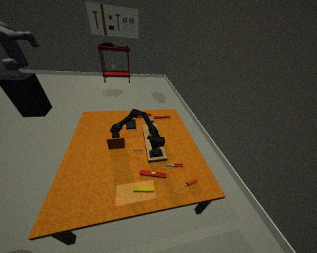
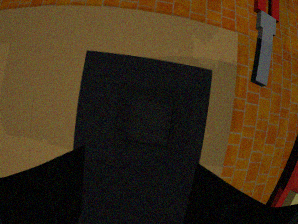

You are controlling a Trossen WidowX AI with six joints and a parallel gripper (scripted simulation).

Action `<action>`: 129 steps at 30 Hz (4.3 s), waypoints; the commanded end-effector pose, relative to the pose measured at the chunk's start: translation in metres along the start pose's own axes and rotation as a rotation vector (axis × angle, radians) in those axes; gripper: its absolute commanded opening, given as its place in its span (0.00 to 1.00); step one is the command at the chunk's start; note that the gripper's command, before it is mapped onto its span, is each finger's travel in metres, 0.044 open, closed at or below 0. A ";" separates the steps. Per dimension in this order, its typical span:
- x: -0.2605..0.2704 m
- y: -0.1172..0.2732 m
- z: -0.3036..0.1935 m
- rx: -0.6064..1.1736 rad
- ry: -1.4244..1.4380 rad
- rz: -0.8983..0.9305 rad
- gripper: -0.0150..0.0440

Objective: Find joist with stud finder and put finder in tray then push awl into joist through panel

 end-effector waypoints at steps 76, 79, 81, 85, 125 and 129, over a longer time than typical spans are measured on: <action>0.313 0.089 0.045 0.039 0.727 0.087 0.25; 0.331 0.089 0.037 0.038 0.776 0.101 0.25; 0.344 0.089 0.031 0.038 0.808 0.111 0.25; 0.367 0.090 0.018 0.037 0.873 0.133 0.25; 0.504 0.121 -0.164 -0.008 1.486 0.448 0.25; 0.505 0.121 -0.168 -0.009 1.497 0.455 0.25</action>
Point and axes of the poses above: the point midway between the two fingers, 35 mm back from their tips, its own y axis back along the fingers, its own x axis across the jaws, z = x × y, the point moved 5 cm from there along y, back along the fingers
